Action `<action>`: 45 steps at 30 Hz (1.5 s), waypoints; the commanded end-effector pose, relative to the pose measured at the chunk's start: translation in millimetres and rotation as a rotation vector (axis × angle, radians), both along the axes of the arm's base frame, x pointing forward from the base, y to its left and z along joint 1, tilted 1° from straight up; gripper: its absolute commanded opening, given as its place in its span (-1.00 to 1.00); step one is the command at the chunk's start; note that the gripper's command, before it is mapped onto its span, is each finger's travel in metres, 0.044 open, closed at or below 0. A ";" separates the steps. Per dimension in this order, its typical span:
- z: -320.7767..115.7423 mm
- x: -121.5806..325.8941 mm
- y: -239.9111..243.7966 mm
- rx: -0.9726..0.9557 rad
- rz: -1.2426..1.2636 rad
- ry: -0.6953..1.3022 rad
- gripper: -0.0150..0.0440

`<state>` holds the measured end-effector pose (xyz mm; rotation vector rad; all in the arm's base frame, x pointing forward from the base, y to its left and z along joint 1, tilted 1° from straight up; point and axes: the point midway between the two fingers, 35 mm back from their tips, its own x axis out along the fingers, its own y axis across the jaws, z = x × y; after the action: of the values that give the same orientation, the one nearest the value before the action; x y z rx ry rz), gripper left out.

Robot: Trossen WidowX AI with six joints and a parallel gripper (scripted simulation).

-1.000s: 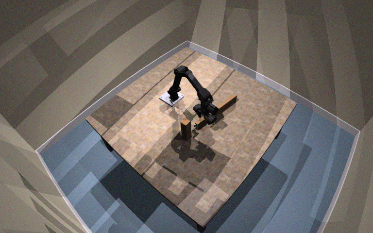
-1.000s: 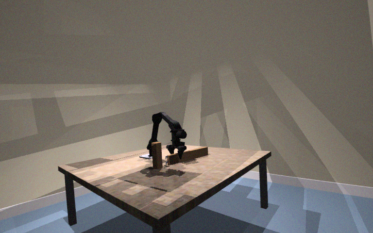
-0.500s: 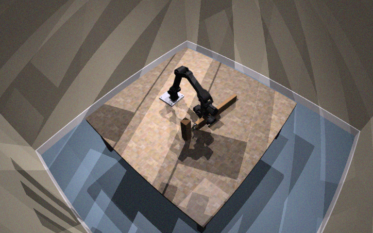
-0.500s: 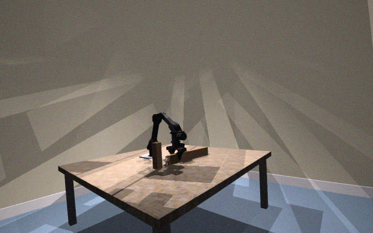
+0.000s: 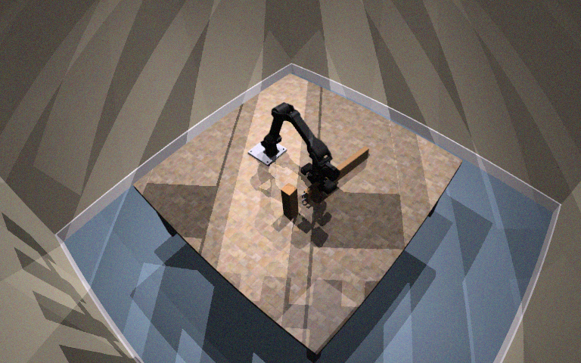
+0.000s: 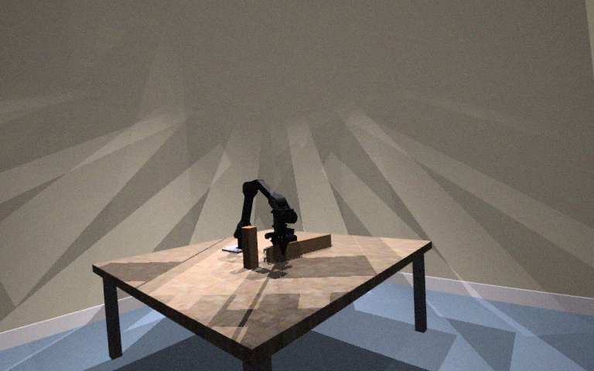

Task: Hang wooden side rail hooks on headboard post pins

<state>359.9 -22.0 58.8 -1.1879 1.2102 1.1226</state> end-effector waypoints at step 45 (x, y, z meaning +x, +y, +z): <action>-1.5 -19.0 -0.4 -0.002 0.145 0.005 -0.49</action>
<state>346.4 -22.6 57.3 -1.2863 1.1447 1.2179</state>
